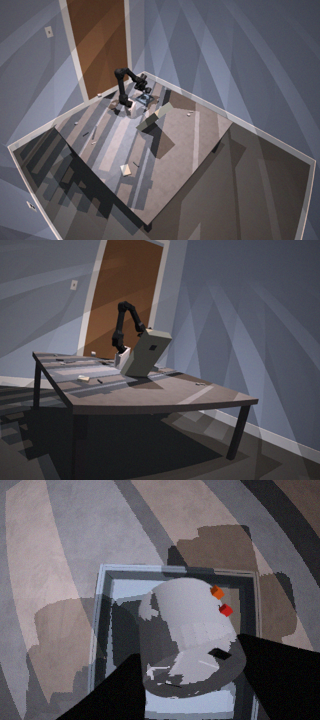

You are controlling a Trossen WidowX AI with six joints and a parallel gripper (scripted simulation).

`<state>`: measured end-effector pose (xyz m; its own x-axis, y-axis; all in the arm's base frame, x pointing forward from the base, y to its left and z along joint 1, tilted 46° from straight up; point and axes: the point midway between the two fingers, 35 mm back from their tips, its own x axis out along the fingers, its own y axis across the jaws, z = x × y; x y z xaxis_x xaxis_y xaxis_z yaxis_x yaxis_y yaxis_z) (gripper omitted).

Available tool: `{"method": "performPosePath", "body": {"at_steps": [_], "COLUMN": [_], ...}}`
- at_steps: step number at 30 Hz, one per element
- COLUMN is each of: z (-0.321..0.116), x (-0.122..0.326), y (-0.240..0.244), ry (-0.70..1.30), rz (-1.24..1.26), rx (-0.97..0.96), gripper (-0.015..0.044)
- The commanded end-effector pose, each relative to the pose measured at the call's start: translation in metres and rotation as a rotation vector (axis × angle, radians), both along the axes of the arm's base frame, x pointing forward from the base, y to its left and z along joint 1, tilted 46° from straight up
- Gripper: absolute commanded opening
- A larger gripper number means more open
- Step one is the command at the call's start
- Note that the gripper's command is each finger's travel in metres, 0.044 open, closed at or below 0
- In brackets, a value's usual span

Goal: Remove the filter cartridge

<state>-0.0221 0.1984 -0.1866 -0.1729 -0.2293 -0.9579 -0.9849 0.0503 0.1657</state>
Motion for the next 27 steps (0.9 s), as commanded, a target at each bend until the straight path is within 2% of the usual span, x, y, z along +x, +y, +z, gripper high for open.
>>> {"method": "performPosePath", "body": {"at_steps": [1,13,27], "z": [-0.010,-0.040,-0.038], "x": [-0.004,-0.011,-0.009], "y": [-0.012,-0.046,-0.044], "ry": [0.005,0.006,0.001], "rz": [-0.004,-0.004,0.002], "rx": [-0.007,-0.009,-0.018], "gripper": [0.0000,0.0000,0.0368]}}
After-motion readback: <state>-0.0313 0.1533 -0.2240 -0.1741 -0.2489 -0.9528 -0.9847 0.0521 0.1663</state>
